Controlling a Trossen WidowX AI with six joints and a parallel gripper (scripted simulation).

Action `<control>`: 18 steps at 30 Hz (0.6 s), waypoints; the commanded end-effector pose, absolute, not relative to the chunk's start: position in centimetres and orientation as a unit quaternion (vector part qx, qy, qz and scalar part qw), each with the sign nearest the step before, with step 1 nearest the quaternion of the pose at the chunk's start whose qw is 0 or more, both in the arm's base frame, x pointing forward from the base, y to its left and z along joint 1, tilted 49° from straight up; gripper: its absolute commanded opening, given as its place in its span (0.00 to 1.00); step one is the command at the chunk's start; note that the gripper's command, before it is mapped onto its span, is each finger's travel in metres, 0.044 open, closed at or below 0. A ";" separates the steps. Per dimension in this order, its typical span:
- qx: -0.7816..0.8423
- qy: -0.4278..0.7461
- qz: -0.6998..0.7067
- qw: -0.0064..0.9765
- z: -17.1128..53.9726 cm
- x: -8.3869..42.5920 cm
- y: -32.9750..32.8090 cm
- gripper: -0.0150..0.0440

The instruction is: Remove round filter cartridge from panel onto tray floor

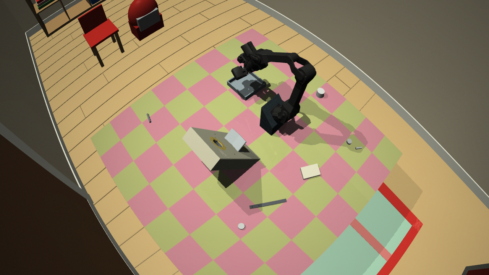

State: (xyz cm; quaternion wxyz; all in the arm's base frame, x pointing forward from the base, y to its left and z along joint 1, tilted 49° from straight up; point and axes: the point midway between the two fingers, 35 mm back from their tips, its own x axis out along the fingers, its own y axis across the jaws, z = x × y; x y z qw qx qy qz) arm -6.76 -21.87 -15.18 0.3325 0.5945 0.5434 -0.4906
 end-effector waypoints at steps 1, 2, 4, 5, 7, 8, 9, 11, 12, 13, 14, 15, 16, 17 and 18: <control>0.592 0.541 -0.513 0.307 -15.9 -8.0 -20.4 0.25; 0.592 0.541 -0.513 0.307 -15.9 -8.0 -20.4 0.25; 0.592 0.541 -0.513 0.307 -15.9 -8.0 -20.4 0.25; 0.592 0.541 -0.513 0.307 -15.9 -8.0 -20.4 0.25; 0.592 0.541 -0.513 0.307 -16.2 -8.1 -20.2 0.25; 0.592 0.541 -0.513 0.307 -16.6 -8.1 -19.9 0.25; 0.592 0.541 -0.513 0.307 -17.0 -8.1 -19.5 0.25; 0.592 0.541 -0.513 0.307 -17.8 -8.1 -18.6 0.25; 0.592 0.542 -0.513 0.307 -18.3 -8.1 -18.2 0.25; 0.592 0.542 -0.513 0.307 -18.6 -8.0 -17.8 0.25; 0.591 0.542 -0.513 0.307 -19.0 -8.0 -17.3 0.25; 0.591 0.542 -0.513 0.306 -19.4 -8.0 -16.9 0.25; 0.591 0.542 -0.513 0.306 -19.7 -8.0 -16.4 0.25; 0.592 0.542 -0.513 0.306 -20.1 -7.9 -16.0 0.25; 0.592 0.542 -0.513 0.306 -20.4 -7.9 -15.5 0.25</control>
